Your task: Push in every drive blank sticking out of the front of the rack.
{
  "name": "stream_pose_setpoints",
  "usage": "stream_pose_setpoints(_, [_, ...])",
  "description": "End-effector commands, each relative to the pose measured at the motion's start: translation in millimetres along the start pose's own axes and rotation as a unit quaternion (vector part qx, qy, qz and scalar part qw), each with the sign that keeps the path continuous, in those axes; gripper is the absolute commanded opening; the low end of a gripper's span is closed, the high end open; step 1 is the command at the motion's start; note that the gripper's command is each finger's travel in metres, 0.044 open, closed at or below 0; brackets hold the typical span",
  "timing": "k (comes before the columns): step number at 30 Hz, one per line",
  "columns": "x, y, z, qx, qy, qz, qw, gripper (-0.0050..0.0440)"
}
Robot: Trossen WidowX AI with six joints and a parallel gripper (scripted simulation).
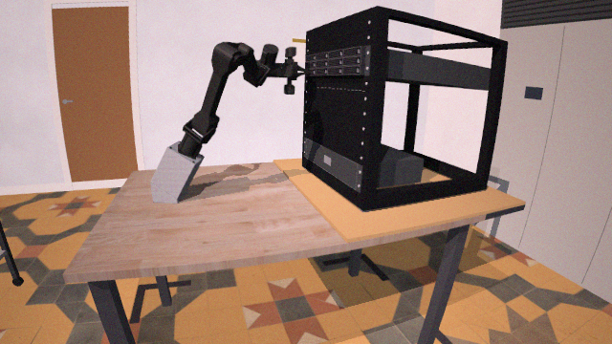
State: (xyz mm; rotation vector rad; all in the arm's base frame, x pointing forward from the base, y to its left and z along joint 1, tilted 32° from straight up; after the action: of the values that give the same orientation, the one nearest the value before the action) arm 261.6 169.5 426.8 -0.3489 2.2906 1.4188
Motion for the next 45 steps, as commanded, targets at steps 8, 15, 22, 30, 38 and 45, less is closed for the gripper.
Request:
stream_pose_setpoints(8, [-5,7,-8,-0.01,-0.011,-0.006,1.0,-0.005])
stream_pose_setpoints(15, [-5,7,-8,-0.01,-0.011,-0.006,1.0,-0.005])
stream_pose_setpoints(22, [-5,7,-8,-0.01,-0.011,-0.006,1.0,-0.005])
stream_pose_setpoints(30, [-1,7,-7,-0.01,-0.011,-0.006,1.0,-0.005])
stream_pose_setpoints(38, [43,7,-7,-0.01,-0.011,-0.006,1.0,-0.005])
stream_pose_setpoints(45, [55,7,-7,-0.01,-0.011,-0.006,1.0,-0.005])
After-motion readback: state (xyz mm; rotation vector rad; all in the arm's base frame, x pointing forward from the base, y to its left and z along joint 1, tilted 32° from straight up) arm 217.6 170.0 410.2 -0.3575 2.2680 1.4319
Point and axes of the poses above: the point midway between the two fingers, 35 mm back from their tips, its own x axis back along the fingers, its own y axis across the jaws, z = x × y, the point moved 2 cm from there along x, back along the fingers, and after that the axes turned 13 degrees about x, right-handed, at the moved point
